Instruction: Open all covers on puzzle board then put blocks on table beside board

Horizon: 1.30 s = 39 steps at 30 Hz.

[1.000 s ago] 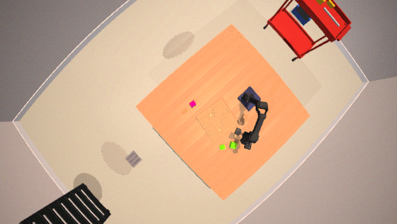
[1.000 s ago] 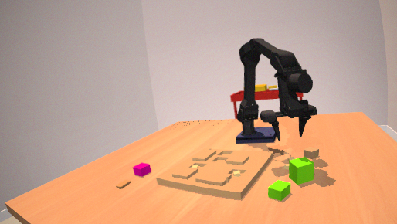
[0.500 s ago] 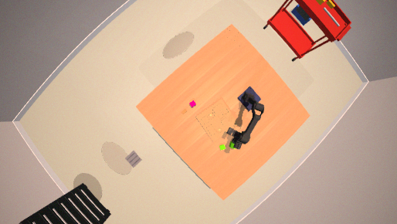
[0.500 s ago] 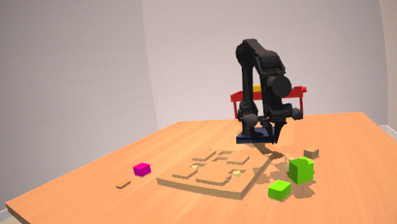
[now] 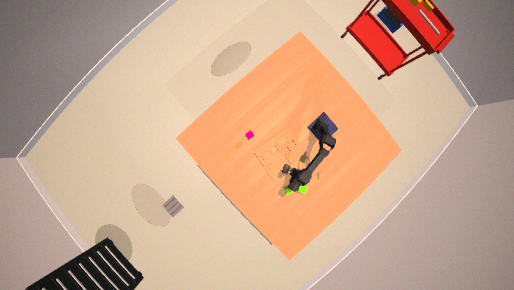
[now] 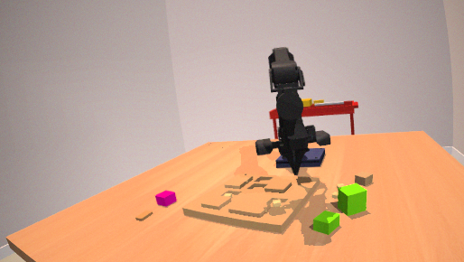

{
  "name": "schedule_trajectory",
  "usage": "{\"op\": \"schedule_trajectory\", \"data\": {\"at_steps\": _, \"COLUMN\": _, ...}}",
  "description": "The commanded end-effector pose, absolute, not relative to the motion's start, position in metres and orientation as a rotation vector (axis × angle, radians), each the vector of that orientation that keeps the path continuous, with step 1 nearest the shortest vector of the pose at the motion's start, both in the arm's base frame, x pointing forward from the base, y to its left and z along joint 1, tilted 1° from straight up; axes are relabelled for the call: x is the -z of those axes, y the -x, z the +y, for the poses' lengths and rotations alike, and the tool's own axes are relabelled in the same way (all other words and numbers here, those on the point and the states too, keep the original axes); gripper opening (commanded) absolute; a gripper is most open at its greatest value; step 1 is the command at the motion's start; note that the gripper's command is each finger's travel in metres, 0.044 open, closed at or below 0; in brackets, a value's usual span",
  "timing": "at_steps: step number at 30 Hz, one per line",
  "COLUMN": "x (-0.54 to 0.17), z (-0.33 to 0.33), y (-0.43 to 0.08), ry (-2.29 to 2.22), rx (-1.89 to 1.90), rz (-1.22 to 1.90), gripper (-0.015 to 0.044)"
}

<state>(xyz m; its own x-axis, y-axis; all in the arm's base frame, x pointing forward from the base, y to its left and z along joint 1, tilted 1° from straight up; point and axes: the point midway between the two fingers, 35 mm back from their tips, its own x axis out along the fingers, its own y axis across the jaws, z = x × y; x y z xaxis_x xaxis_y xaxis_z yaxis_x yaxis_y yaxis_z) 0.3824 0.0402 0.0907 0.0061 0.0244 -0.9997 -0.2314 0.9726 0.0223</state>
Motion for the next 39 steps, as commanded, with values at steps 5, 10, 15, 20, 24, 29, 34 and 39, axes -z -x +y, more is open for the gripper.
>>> {"op": "schedule_trajectory", "data": {"at_steps": 5, "x": -0.090, "z": -0.002, "y": -0.401, "ry": 0.192, "rx": -0.214, "rz": 1.549, "gripper": 0.0000}}
{"op": "schedule_trajectory", "data": {"at_steps": 10, "x": -0.090, "z": -0.011, "y": -0.403, "ry": 0.196, "rx": -0.216, "rz": 1.548, "gripper": 0.0000}}
{"op": "schedule_trajectory", "data": {"at_steps": 15, "x": -0.079, "z": -0.012, "y": -0.403, "ry": 0.196, "rx": -0.216, "rz": 1.548, "gripper": 0.0000}}
{"op": "schedule_trajectory", "data": {"at_steps": 20, "x": -0.056, "z": -0.013, "y": -0.403, "ry": 0.196, "rx": -0.216, "rz": 1.548, "gripper": 0.0000}}
{"op": "schedule_trajectory", "data": {"at_steps": 24, "x": -0.040, "z": -0.013, "y": -0.402, "ry": 0.196, "rx": -0.216, "rz": 1.548, "gripper": 0.0000}}
{"op": "schedule_trajectory", "data": {"at_steps": 29, "x": -0.039, "z": -0.013, "y": -0.402, "ry": 0.196, "rx": -0.216, "rz": 1.548, "gripper": 0.0000}}
{"op": "schedule_trajectory", "data": {"at_steps": 34, "x": -0.035, "z": -0.013, "y": -0.402, "ry": 0.196, "rx": -0.216, "rz": 1.548, "gripper": 0.0000}}
{"op": "schedule_trajectory", "data": {"at_steps": 39, "x": -0.031, "z": -0.013, "y": -0.402, "ry": 0.196, "rx": -0.216, "rz": 1.548, "gripper": 0.0000}}
